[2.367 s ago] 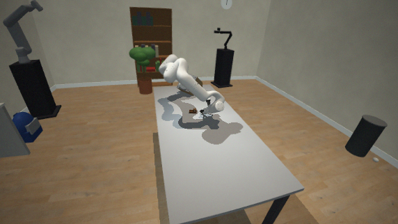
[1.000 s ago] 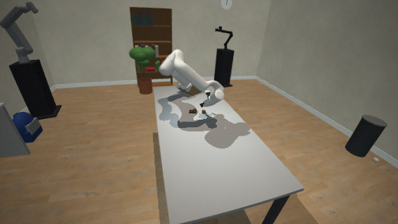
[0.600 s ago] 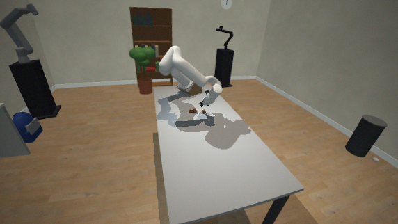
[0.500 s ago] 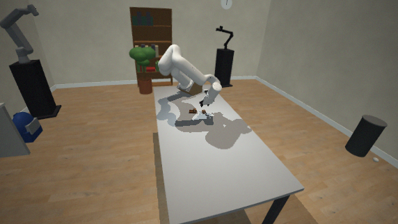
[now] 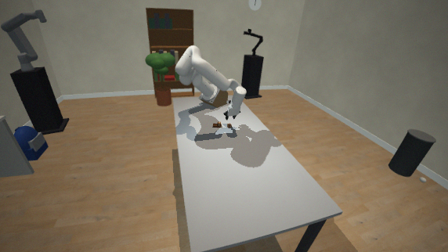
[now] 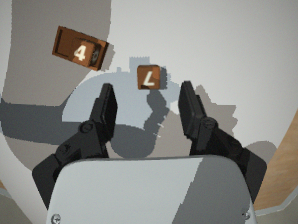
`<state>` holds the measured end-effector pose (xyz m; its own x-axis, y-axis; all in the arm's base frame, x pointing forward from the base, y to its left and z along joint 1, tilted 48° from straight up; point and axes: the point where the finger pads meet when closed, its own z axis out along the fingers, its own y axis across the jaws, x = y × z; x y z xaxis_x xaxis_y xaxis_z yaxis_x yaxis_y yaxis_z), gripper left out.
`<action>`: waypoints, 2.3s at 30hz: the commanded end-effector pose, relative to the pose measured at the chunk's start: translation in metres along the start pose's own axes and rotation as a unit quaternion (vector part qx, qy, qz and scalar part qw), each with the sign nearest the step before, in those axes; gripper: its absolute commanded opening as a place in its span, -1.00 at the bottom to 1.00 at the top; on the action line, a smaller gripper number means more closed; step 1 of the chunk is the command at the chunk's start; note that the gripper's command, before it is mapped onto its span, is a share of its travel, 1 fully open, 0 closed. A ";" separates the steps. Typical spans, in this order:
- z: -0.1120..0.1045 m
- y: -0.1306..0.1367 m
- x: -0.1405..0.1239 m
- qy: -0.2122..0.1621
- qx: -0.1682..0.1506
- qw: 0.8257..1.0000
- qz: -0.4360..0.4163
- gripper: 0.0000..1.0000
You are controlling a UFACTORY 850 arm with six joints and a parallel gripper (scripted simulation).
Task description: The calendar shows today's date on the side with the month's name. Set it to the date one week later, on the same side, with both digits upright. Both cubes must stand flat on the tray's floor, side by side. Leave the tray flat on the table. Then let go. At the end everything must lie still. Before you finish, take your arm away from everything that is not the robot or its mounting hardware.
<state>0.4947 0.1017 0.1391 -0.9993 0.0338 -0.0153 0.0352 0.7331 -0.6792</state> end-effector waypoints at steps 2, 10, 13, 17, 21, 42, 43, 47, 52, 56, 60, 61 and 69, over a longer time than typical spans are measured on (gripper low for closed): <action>0.000 -0.001 0.000 -0.033 0.003 0.999 0.001 0.37; -0.001 0.001 0.005 -0.098 -0.003 0.995 -0.001 0.37; -0.001 0.001 0.005 -0.104 -0.002 0.995 0.000 0.37; 0.001 -0.001 0.005 -0.145 0.003 0.989 0.001 0.37; 0.001 -0.001 0.006 -0.173 0.003 0.985 0.001 0.37; 0.001 0.001 0.010 -0.216 -0.003 0.976 0.000 1.00; 0.001 0.001 0.010 -0.216 -0.003 0.976 0.000 1.00; 0.001 0.001 0.010 -0.216 -0.003 0.976 0.000 1.00; 0.001 0.001 0.010 -0.216 -0.003 0.976 0.000 1.00; 0.001 0.001 0.010 -0.216 -0.003 0.976 0.000 1.00; 0.001 0.001 0.010 -0.216 -0.003 0.976 0.000 -0.05; 0.001 0.001 0.010 -0.216 -0.003 0.976 0.000 -0.05; 0.001 0.001 0.010 -0.216 -0.003 0.976 0.000 -0.05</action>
<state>0.4844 0.1019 0.1374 -0.9112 -0.2555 -0.3231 0.0330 0.7366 -0.6755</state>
